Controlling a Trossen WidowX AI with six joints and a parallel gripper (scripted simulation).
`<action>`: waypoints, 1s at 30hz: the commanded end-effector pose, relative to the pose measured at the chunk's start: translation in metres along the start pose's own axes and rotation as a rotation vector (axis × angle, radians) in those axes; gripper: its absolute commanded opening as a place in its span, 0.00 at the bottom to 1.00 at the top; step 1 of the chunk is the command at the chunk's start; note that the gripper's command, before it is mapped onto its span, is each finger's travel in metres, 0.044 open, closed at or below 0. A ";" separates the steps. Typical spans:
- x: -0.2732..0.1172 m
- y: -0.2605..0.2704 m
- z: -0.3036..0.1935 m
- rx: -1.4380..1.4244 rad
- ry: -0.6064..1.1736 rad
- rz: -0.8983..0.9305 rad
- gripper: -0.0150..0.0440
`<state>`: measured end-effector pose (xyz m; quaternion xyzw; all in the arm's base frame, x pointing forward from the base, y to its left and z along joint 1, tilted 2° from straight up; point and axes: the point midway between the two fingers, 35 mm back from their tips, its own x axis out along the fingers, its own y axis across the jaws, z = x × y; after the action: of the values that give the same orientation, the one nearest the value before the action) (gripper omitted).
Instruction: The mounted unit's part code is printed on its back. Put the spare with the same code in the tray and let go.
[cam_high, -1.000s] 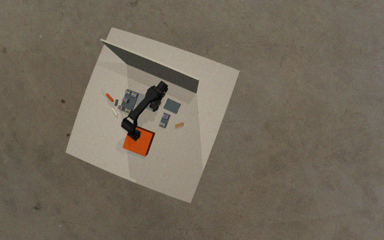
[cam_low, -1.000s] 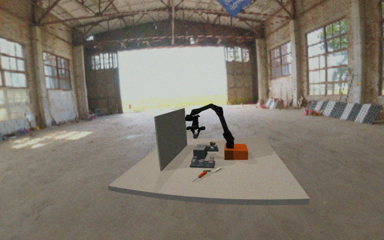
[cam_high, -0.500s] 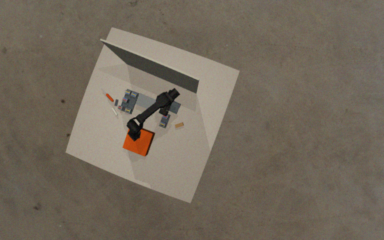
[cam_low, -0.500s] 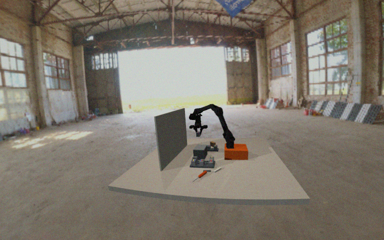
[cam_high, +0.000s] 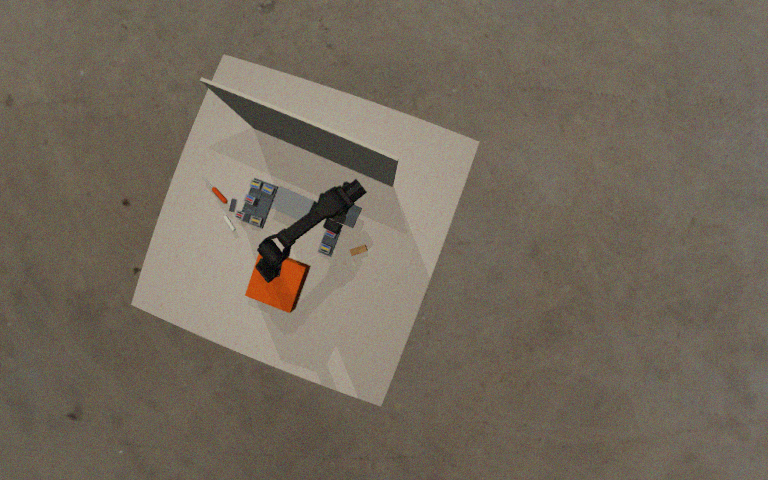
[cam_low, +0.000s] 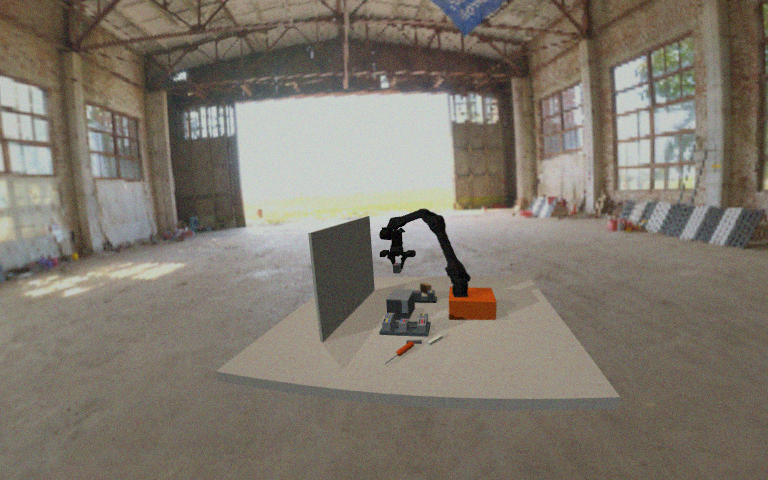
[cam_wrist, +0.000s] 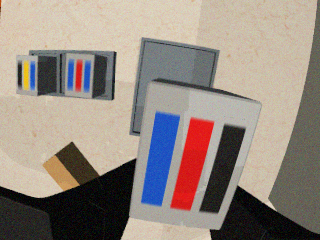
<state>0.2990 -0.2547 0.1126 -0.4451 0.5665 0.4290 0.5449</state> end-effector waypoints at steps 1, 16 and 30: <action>0.006 0.000 -0.001 -0.006 -0.001 0.006 0.25; 0.022 -0.003 -0.002 -0.006 0.000 0.006 0.25; 0.037 -0.004 -0.003 -0.006 0.000 0.006 0.25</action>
<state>0.3032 -0.2601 0.0817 -0.4460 0.5663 0.4280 0.5451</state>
